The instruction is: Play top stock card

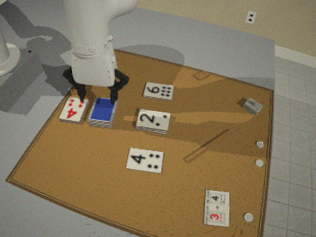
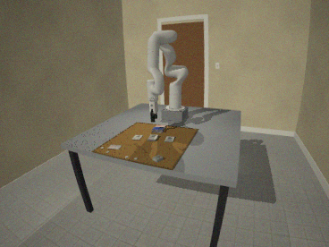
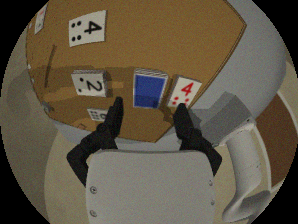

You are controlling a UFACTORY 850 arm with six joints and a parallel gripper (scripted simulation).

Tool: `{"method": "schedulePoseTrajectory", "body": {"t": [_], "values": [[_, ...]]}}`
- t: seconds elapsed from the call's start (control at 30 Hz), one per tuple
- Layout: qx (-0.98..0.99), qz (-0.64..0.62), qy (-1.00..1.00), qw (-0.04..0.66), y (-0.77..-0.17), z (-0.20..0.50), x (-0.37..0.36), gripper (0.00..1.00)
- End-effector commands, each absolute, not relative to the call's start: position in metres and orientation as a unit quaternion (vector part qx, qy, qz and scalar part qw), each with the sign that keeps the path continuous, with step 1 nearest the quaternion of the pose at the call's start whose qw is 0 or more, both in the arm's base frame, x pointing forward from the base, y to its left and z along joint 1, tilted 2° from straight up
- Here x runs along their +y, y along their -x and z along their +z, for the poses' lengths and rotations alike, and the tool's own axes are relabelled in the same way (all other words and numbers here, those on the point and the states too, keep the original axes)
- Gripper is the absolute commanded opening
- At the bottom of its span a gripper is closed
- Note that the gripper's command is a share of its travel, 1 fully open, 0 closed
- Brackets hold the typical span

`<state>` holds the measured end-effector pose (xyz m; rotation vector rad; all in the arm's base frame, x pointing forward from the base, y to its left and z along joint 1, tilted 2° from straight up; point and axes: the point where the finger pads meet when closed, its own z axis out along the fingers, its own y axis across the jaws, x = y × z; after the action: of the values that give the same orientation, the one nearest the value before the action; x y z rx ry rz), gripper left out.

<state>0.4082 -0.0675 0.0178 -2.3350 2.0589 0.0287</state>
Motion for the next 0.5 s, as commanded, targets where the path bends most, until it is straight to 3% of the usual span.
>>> {"method": "schedulePoseTrajectory", "body": {"t": [0.0,0.47], "values": [[0.661,0.009,0.75,0.015,-0.409,0.017,-0.068,0.86],[0.661,0.009,0.75,0.016,-0.409,0.005,-0.067,0.86]]}}
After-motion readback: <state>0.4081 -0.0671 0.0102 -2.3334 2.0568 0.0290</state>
